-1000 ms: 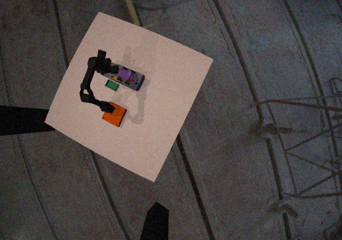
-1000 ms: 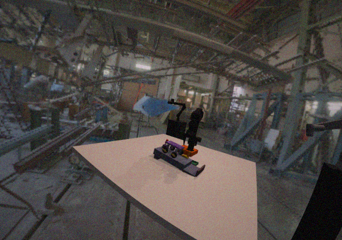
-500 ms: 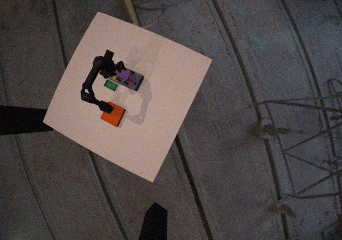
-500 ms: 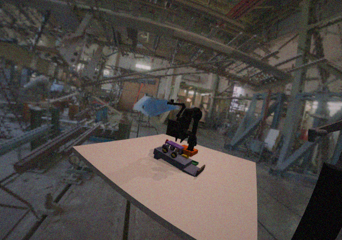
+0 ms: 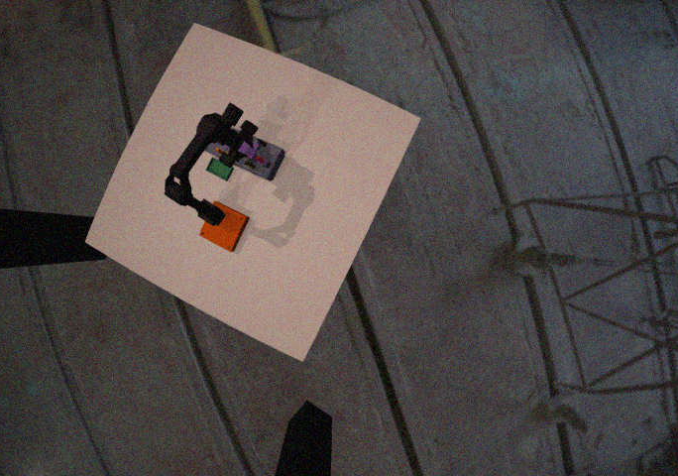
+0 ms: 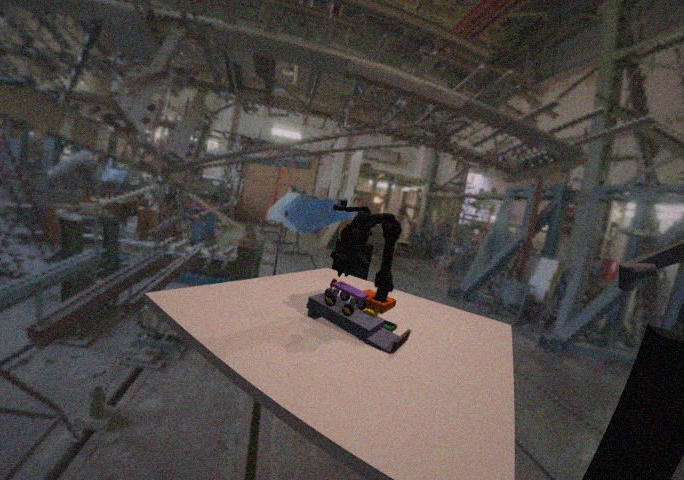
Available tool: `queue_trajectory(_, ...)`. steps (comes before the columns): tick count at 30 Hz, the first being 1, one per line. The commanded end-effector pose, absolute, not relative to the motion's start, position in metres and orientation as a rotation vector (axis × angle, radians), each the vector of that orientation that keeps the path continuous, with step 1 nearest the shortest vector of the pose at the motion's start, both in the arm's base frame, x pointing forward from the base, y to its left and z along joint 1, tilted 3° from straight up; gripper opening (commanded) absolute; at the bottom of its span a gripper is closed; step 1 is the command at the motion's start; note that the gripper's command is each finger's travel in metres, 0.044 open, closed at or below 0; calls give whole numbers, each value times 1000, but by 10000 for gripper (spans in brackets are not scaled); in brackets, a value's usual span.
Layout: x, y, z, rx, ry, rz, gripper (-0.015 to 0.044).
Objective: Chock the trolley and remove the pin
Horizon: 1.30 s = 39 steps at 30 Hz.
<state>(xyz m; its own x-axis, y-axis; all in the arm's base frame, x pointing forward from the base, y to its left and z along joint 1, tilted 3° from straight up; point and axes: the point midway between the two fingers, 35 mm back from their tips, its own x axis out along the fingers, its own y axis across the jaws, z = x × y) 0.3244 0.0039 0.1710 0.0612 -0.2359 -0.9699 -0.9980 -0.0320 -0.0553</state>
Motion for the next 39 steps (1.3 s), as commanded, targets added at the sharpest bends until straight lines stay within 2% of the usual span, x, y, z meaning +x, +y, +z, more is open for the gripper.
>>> queue_trajectory(1,325,-14,173,-1535,1308,1165,190)
queue_trajectory(39,328,-31,137,-1577,1297,1208,190)
